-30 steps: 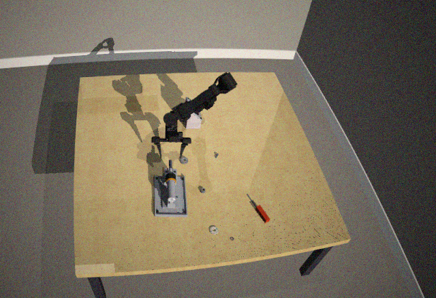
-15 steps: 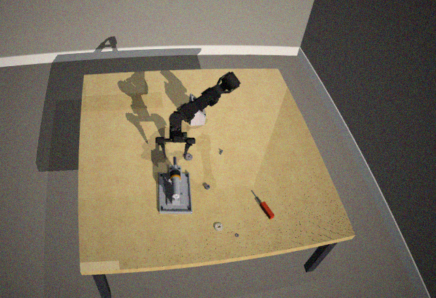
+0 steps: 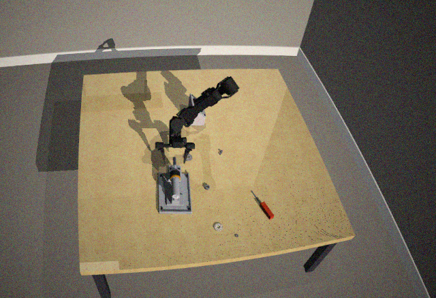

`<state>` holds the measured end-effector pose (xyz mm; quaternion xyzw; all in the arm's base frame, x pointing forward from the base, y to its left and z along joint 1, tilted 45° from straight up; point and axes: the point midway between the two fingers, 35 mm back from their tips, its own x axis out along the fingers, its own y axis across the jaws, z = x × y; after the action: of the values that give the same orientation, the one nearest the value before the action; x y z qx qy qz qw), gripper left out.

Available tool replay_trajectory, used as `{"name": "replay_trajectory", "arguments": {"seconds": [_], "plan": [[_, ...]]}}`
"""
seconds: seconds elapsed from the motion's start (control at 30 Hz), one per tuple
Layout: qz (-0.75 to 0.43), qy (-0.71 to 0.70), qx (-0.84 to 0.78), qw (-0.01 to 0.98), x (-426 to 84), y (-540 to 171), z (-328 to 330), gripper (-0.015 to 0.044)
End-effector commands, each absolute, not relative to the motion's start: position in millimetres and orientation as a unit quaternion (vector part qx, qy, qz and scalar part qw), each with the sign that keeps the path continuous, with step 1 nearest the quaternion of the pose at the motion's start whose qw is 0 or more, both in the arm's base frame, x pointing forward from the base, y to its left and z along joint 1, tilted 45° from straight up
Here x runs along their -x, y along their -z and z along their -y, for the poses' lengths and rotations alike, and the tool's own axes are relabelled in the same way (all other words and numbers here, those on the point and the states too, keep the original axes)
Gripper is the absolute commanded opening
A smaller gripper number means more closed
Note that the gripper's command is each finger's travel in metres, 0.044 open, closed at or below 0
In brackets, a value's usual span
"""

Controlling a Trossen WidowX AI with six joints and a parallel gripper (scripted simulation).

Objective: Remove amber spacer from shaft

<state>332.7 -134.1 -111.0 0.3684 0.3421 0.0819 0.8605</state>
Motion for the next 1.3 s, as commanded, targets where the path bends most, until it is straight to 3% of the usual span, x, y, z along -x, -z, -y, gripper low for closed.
{"name": "replay_trajectory", "arguments": {"seconds": [0.0,1.27], "plan": [[-0.344,-0.079,-0.371,0.859,-334.2,113.8,133.4,0.0440],[-0.344,-0.079,-0.371,0.859,-340.3,117.9,130.3,0.0440]]}}
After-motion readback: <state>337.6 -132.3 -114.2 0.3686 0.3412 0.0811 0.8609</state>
